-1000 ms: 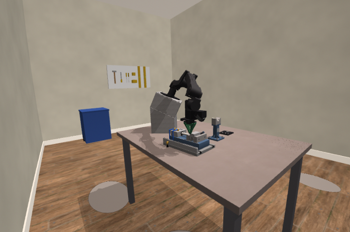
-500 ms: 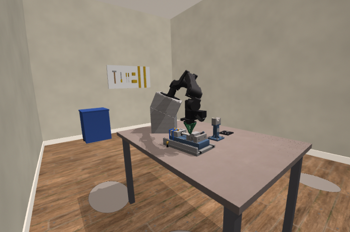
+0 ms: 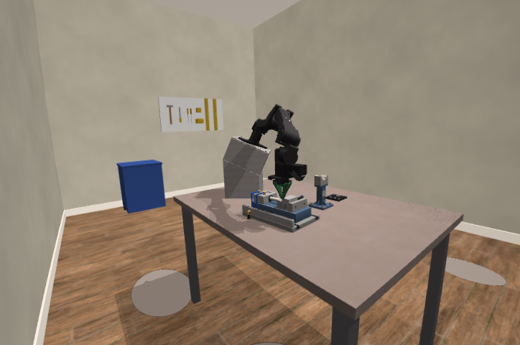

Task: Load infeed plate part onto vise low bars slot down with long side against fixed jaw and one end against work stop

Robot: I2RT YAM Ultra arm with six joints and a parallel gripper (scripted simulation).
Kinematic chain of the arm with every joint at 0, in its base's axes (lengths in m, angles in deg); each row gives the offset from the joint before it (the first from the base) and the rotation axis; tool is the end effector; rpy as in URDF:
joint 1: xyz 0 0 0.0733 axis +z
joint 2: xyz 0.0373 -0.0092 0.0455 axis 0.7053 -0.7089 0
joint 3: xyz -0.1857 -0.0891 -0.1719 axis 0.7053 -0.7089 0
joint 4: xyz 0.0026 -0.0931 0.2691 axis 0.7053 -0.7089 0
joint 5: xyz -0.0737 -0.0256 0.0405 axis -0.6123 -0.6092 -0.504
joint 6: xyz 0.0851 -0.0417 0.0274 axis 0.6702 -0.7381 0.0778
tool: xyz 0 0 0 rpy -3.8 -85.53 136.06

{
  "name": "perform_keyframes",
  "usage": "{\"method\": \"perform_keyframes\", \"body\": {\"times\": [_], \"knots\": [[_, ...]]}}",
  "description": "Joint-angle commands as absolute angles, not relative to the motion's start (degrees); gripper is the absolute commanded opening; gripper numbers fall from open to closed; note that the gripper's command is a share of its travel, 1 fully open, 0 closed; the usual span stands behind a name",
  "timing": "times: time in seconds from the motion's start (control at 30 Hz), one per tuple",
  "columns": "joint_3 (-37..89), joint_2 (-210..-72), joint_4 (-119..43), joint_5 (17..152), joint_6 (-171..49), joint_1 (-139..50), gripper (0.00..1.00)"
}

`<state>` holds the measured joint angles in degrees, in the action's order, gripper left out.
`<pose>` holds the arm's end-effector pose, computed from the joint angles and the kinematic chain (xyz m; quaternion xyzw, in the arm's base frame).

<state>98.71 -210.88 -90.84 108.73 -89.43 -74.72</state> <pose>0.5107 -0.2501 -0.0274 -0.0099 0.9764 0.1488 0.1561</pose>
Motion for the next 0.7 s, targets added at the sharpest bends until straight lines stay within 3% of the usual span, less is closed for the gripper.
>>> {"method": "perform_keyframes", "body": {"times": [0.0, 0.67], "knots": [[100.75, -211.24, -90.60, 108.66, -89.09, -74.95, 0.00], [104.95, -213.17, -93.11, 108.64, -88.93, -75.05, 0.00]]}}
